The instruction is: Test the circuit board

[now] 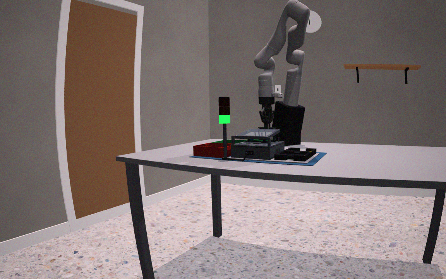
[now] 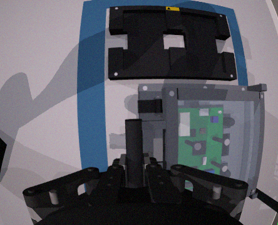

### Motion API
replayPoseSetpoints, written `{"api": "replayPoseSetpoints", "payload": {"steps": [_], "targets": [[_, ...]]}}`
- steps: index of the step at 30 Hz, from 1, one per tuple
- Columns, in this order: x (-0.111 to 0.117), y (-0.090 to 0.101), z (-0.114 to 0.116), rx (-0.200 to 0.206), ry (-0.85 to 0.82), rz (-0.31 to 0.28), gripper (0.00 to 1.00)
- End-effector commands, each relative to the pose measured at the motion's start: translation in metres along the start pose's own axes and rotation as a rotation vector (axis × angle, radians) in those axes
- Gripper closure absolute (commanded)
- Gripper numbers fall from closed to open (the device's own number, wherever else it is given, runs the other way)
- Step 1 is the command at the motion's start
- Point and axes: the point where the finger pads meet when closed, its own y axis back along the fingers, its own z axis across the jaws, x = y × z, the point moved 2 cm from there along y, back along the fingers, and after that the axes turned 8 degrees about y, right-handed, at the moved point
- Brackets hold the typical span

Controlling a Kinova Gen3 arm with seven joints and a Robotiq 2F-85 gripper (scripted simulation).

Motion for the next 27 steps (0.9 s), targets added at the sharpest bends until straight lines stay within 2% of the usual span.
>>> {"api": "replayPoseSetpoints", "payload": {"steps": [1, 27], "targets": [[0.000, 0.005, 0.001, -0.007, -0.003, -0.001, 1.00], [-0.002, 0.055, 0.016, -0.007, -0.003, -0.001, 1.00]]}}
